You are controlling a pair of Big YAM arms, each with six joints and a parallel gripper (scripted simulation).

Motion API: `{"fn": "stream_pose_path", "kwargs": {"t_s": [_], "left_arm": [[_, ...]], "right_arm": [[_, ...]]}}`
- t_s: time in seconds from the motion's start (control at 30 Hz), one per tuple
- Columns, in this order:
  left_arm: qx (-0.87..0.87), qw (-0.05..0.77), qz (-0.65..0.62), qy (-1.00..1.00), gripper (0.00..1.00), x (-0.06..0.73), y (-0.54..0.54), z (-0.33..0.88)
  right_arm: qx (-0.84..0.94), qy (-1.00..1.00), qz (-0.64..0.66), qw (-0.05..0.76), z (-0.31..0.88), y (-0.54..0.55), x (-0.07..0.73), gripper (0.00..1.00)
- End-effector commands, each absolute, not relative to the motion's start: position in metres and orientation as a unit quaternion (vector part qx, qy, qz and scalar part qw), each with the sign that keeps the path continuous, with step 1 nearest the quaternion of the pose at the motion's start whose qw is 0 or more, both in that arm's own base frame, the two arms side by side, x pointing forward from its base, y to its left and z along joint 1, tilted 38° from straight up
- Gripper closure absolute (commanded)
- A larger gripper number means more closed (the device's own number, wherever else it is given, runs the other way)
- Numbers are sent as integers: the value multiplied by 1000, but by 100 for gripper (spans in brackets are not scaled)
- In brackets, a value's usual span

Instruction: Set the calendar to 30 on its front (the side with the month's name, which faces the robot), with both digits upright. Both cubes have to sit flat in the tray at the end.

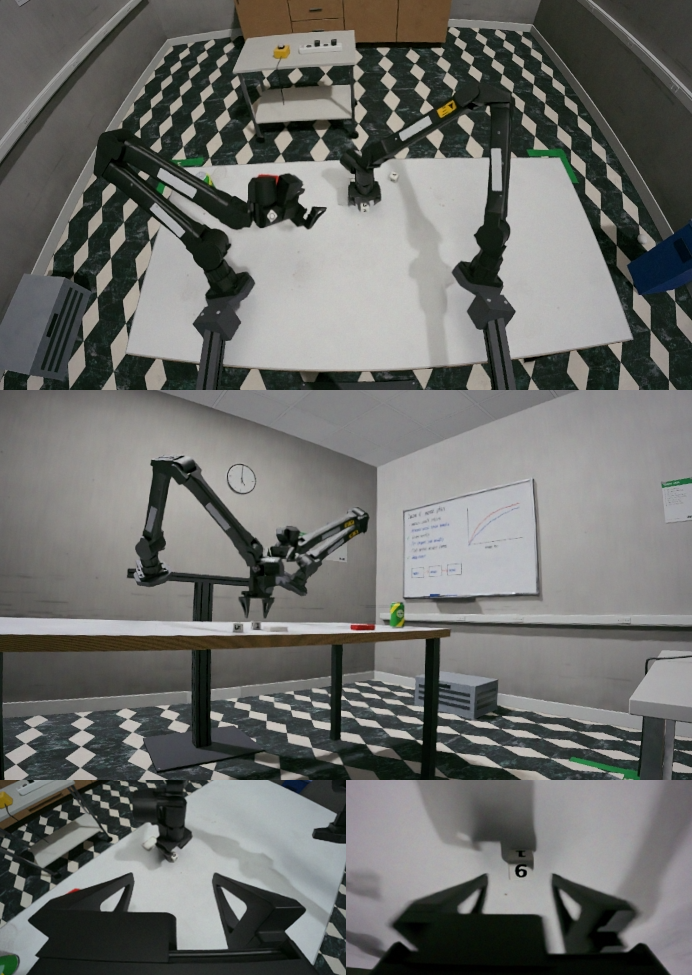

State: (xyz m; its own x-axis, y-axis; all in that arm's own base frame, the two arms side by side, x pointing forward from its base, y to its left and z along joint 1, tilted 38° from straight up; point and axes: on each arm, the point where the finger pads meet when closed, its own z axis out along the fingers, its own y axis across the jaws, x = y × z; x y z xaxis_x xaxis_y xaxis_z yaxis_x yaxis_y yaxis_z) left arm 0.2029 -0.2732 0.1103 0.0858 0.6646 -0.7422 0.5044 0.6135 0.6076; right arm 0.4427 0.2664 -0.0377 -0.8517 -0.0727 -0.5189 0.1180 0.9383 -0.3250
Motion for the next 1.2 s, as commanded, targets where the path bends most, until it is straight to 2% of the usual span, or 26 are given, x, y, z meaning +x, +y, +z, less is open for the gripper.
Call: {"fn": "stream_pose_path", "kwargs": {"t_s": [0.0,0.23,0.4,0.73,1.17], "left_arm": [[432,595,65,675,0,203,-275,110],[432,595,65,675,0,203,-275,110],[432,595,65,675,0,203,-275,110],[432,595,65,675,0,203,-275,110],[432,595,65,675,0,203,-275,110]], "right_arm": [[21,942,-151,298,2,289,447,1],[23,942,-145,302,31,300,435,0],[19,946,-176,271,-13,280,426,0],[-41,945,-192,262,-4,284,429,0],[-344,873,-305,163,-25,296,418,0]]}}
